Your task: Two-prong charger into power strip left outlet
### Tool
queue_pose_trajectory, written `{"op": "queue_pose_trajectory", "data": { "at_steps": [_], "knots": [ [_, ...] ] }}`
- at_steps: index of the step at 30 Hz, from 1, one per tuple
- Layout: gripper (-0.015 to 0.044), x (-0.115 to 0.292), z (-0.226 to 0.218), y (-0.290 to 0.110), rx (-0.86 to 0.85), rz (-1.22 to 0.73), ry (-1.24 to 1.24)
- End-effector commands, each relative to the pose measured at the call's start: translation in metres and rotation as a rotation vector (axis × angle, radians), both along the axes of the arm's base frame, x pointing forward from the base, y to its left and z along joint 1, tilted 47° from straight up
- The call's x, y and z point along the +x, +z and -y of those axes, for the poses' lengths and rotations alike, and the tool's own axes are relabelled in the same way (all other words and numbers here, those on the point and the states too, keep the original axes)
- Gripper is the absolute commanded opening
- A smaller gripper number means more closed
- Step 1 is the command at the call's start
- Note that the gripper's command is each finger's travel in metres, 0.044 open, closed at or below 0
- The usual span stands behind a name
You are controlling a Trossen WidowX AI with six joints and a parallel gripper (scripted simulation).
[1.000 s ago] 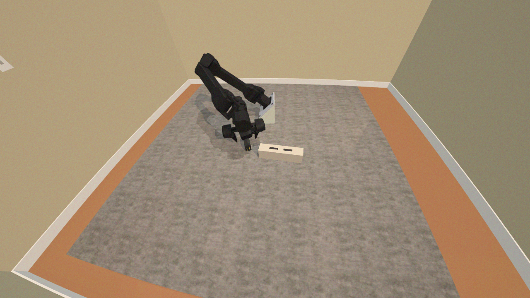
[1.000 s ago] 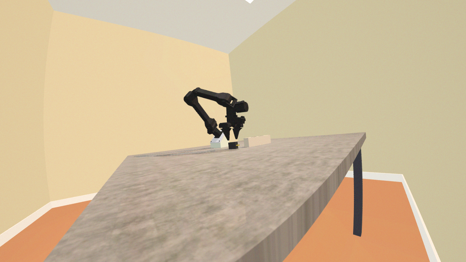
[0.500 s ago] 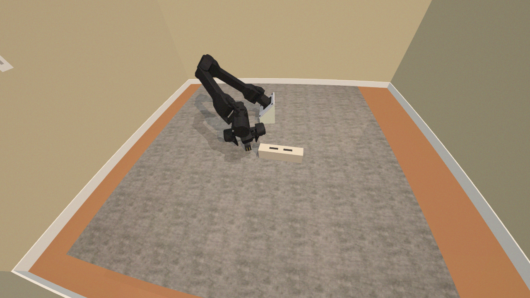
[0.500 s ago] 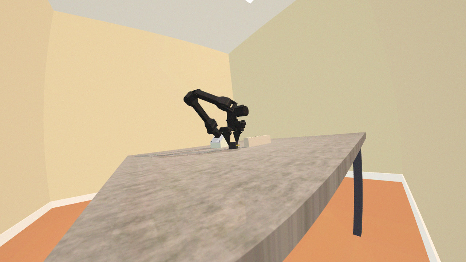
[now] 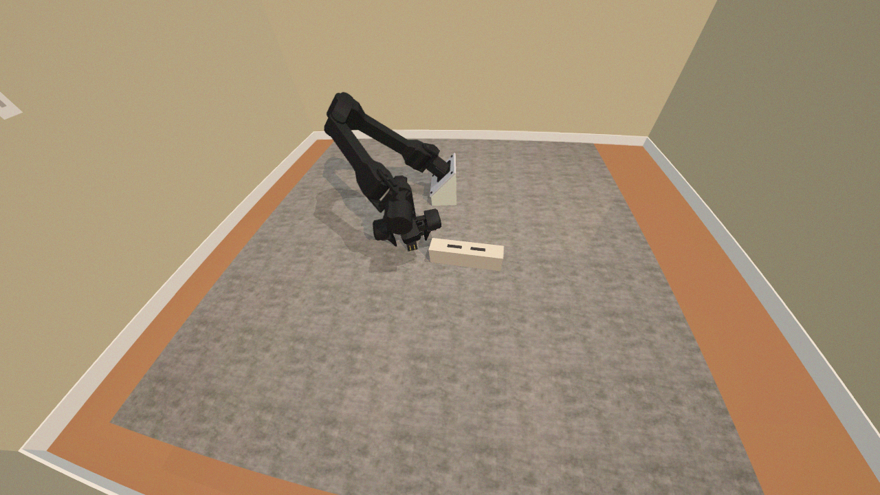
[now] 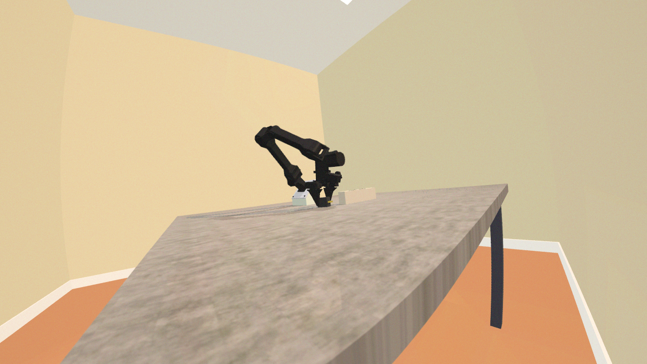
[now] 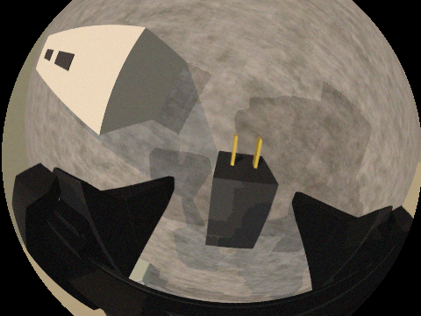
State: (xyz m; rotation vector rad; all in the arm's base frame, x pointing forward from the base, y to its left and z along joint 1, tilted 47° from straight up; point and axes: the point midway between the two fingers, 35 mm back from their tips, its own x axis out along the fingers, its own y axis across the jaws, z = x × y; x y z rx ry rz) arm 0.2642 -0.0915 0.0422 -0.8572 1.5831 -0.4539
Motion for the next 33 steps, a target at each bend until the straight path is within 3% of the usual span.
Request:
{"op": "queue_pose_trajectory", "data": {
  "at_steps": [1, 11, 17, 20, 33],
  "knots": [
    [0.0387, 0.0, 0.0, 0.0, 0.0, 0.001, 0.0],
    [0.0125, 0.0, 0.0, 0.0, 0.0, 0.001, 0.0],
    [0.0085, 0.0, 0.0, 0.0, 0.0, 0.001, 0.0],
    [0.0006, 0.0, -0.003, 0.003, 0.001, 0.0, 0.0],
    [0.0, -0.006, -0.04, 0.033, 0.0, -0.01, 0.002]
  ]
}}
